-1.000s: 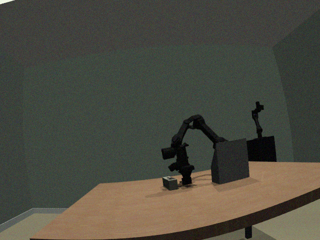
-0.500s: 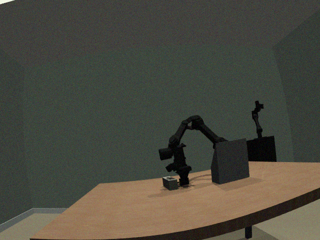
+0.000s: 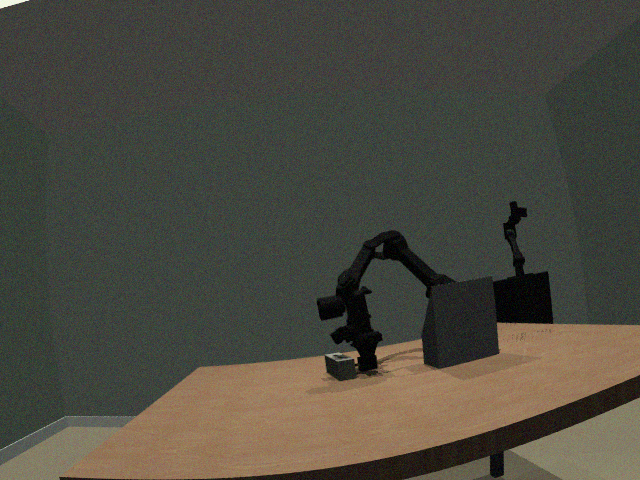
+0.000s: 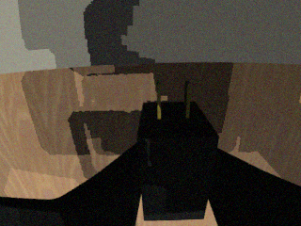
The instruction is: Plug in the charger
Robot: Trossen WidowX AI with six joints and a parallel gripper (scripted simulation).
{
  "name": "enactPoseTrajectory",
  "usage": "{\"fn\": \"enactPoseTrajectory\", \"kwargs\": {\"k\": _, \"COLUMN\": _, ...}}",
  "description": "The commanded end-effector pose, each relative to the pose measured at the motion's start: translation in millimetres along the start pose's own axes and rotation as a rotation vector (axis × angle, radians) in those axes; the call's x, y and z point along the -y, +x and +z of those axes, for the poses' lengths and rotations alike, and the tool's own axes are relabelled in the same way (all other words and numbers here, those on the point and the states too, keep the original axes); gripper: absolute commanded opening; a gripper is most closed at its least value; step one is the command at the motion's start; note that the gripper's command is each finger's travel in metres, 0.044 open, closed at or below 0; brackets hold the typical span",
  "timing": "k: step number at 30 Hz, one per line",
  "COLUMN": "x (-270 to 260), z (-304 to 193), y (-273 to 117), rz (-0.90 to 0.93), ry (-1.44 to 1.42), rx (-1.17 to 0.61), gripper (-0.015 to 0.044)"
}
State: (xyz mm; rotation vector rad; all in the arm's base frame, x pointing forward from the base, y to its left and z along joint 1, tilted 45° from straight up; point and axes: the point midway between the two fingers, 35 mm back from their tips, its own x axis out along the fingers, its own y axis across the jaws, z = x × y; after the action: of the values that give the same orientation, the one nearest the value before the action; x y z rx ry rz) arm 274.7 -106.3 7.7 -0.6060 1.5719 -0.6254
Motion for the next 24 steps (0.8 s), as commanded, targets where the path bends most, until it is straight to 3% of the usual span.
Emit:
{"fn": "enactPoseTrajectory", "kwargs": {"k": 1, "x": 1.1, "z": 1.1, "y": -0.8, "rz": -0.004, "ry": -0.003, "rx": 0.002, "gripper": 0.0}}
{"fn": "enactPoseTrajectory", "kwargs": {"k": 24, "x": 1.7, "z": 4.2, "y": -1.4, "rz": -0.004, "ry": -0.003, "rx": 0.002, "gripper": 0.0}}
